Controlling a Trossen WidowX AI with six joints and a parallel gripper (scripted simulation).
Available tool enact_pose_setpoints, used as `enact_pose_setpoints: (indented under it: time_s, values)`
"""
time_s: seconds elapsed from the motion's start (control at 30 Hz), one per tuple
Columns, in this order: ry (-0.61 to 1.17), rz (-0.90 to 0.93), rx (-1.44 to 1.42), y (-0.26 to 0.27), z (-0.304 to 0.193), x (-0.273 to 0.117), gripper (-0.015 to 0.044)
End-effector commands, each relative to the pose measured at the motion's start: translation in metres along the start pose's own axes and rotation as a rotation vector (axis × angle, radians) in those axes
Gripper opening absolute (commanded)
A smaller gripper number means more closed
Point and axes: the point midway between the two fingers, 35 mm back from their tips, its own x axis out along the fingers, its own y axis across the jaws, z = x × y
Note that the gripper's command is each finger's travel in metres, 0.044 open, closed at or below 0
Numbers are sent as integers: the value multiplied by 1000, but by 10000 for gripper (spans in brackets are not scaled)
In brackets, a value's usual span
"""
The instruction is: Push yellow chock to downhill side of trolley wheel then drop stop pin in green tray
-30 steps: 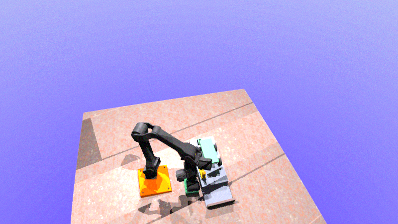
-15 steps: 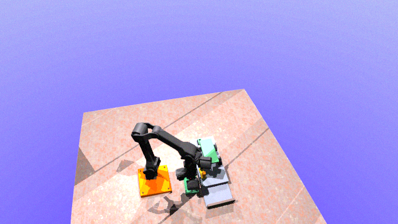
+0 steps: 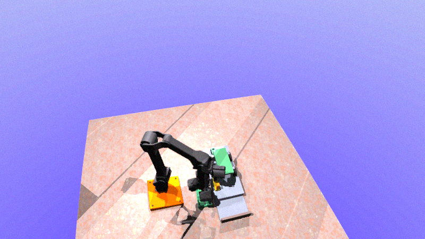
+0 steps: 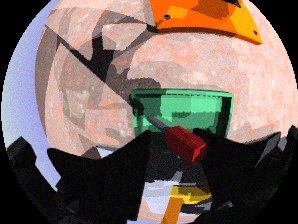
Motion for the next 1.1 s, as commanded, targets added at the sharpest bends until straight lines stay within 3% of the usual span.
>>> enact_pose_setpoints:
  time_s: [0.0, 1.07]
  values:
    - [3, 5, 2, -2, 0, 1, 190]
    - [3, 3, 2, -23, 0, 10, 190]
